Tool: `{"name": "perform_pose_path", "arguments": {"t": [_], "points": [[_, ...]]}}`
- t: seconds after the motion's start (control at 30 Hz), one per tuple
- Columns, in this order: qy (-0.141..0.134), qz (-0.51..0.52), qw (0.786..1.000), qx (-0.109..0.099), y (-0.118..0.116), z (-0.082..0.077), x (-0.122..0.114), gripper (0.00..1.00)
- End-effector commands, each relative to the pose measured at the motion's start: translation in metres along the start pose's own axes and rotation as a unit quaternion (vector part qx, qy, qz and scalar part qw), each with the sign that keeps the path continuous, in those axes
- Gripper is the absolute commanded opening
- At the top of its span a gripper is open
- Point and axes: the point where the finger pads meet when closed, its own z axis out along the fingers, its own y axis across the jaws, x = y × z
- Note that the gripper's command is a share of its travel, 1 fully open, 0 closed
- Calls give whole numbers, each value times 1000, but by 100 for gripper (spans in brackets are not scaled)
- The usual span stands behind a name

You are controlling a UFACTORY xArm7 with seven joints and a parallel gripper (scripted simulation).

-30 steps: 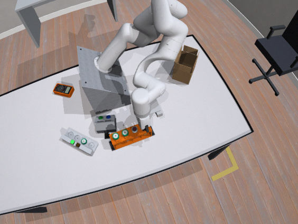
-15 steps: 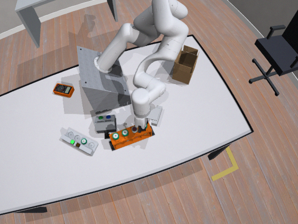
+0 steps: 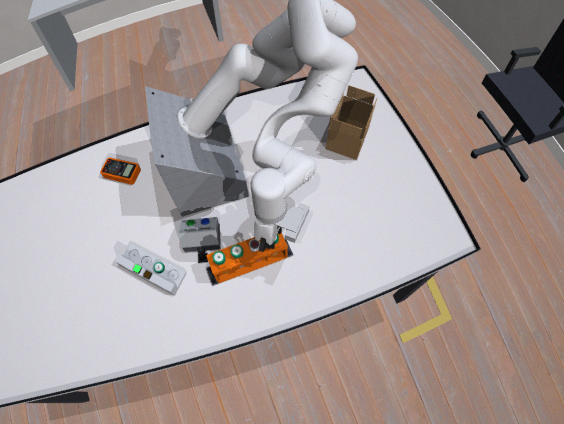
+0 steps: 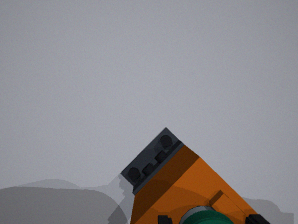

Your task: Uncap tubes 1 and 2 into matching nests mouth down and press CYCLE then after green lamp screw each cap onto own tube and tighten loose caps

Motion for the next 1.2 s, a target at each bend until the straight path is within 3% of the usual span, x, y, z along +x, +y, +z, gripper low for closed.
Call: {"name": "perform_pose_path", "arguments": {"t": [0.0,0.17,0.23,0.4,0.57,0.73,0.8,0.87,1.0,1.17], "points": [[1,1,1000,-2,2,-2,0,46],[1,-151,988,-3,2,-3,0,46],[1,-151,988,-3,2,-3,0,46],[0,-315,949,-2,2,-3,0,46],[-1,-445,895,-2,2,-3,0,46],[-2,-566,825,-2,2,-3,1,46],[-2,-566,825,-2,2,-3,1,46],[-1,-640,768,-3,2,-3,1,46],[-1,-707,707,-2,2,-3,0,46],[-1,-707,707,-2,2,-3,0,46]]}}
